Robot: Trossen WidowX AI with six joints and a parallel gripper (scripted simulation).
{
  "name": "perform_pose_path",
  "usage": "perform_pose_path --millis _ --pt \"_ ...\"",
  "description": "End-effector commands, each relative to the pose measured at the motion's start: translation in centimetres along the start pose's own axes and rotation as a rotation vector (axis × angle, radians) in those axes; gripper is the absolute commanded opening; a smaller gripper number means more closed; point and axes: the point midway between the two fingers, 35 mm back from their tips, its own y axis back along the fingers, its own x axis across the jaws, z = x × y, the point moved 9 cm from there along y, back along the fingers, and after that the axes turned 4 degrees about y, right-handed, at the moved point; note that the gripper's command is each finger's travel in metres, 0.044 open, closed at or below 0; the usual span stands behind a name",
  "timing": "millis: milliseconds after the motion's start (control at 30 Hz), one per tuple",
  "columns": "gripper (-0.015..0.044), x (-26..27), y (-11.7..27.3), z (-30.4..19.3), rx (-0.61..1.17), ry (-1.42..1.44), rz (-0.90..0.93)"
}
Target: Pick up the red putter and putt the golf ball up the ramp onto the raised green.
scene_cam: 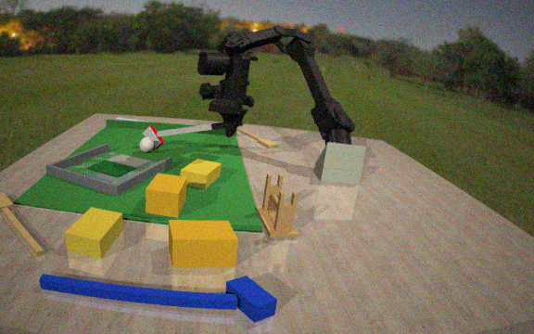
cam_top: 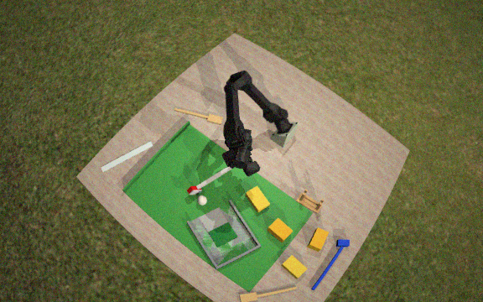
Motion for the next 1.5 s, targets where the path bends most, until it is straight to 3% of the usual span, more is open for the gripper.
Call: perform_pose_path --millis 0,533,1467 --pt "0.0000 1.3 0.1 0.1 -0.006 -0.021 0.005" --pt "0.0000 1.3 6.0 0.1 -0.004 -0.020 0.007" --pt "0.0000 1.3 5.2 0.1 -0.003 -0.012 0.005"
